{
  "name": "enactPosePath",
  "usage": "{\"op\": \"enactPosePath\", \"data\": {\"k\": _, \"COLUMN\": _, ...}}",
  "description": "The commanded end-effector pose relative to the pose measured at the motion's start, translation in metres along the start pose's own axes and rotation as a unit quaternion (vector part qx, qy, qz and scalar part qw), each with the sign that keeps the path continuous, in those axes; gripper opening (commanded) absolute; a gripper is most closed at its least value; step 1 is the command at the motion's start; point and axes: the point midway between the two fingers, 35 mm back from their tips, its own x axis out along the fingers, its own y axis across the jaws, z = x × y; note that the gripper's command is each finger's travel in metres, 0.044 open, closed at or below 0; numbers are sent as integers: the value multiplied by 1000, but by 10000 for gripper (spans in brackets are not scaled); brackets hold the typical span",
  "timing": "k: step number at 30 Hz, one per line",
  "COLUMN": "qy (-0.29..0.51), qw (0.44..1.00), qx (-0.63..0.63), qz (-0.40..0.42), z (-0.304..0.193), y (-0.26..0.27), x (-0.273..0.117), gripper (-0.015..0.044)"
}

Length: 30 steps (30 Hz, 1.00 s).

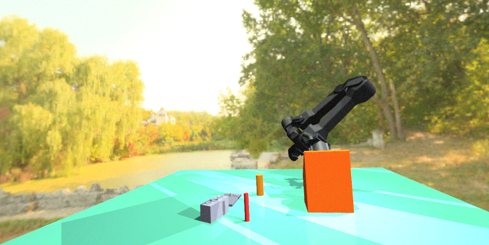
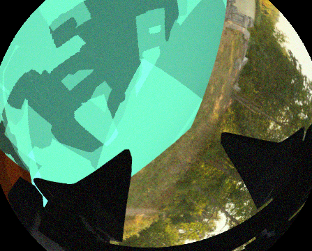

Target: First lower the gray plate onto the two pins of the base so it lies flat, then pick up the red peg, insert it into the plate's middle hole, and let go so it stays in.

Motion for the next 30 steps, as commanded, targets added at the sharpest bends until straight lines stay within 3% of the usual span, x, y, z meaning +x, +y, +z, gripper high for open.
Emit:
{"op": "enactPosePath", "data": {"k": 1, "qy": -2, "qw": 1000, "qx": -6, "qz": 2, "z": 0, "y": 0, "x": 1, "gripper": 426}}
{"op": "enactPosePath", "data": {"k": 8, "qy": -78, "qw": 968, "qx": -229, "qz": 69, "z": 6, "y": -5, "x": 25, "gripper": 440}}
{"op": "enactPosePath", "data": {"k": 16, "qy": -213, "qw": 864, "qx": -436, "qz": 132, "z": -2, "y": -3, "x": 36, "gripper": 440}}
{"op": "enactPosePath", "data": {"k": 25, "qy": -383, "qw": 744, "qx": -536, "qz": 111, "z": -16, "y": -13, "x": 20, "gripper": 440}}
{"op": "enactPosePath", "data": {"k": 30, "qy": -420, "qw": 721, "qx": -545, "qz": 82, "z": -18, "y": -22, "x": 12, "gripper": 440}}
